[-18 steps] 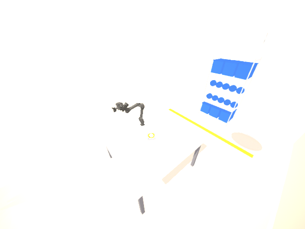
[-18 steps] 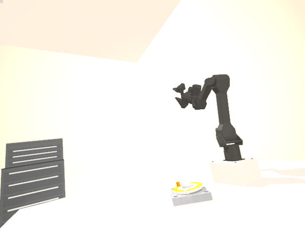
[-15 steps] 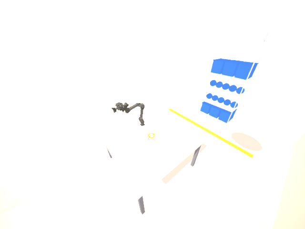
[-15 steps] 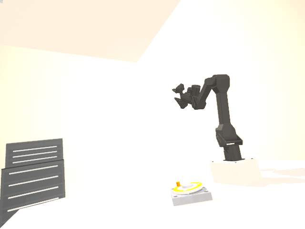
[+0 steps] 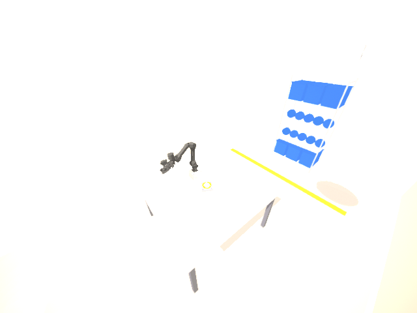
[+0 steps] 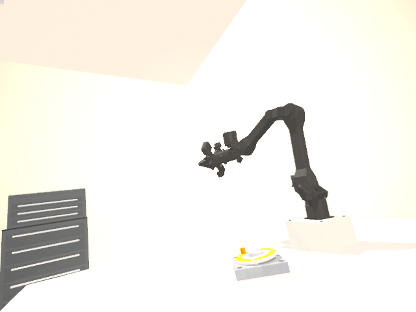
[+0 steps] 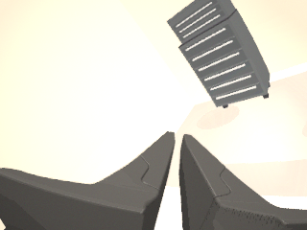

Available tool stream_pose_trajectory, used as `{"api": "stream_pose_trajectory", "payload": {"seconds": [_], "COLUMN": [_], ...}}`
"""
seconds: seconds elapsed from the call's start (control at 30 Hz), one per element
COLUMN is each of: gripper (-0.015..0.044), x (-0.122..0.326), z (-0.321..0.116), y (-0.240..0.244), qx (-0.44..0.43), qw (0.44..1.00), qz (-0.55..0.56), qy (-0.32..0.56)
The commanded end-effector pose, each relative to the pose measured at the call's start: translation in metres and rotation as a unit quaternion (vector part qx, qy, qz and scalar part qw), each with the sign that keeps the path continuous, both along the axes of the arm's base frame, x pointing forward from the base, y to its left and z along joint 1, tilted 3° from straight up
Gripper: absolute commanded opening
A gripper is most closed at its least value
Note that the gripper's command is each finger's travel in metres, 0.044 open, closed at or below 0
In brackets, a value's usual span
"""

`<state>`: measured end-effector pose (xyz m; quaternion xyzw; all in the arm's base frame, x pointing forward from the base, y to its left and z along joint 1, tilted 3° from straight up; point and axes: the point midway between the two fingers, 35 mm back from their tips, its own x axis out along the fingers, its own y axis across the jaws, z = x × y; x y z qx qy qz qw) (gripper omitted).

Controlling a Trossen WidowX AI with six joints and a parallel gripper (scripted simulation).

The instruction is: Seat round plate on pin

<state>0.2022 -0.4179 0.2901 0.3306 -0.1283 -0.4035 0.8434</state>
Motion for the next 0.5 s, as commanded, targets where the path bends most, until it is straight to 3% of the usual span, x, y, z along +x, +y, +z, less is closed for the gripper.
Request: {"api": "stream_pose_trajectory", "payload": {"seconds": [0.0, 0.13, 0.23, 0.47], "gripper": [0.0, 0.0, 0.0, 0.0], "x": [0.039, 0.097, 0.116, 0.152], "z": [-0.032, -0.089, -0.111, -0.185], "y": [0.017, 0.068, 0.094, 0.209], "qx": [0.033, 0.079, 0.092, 0.105], "qw": [0.997, 0.972, 0.954, 0.839], "qz": [0.038, 0.125, 0.164, 0.323], "qy": [0.064, 0.181, 0.232, 0.425]}}
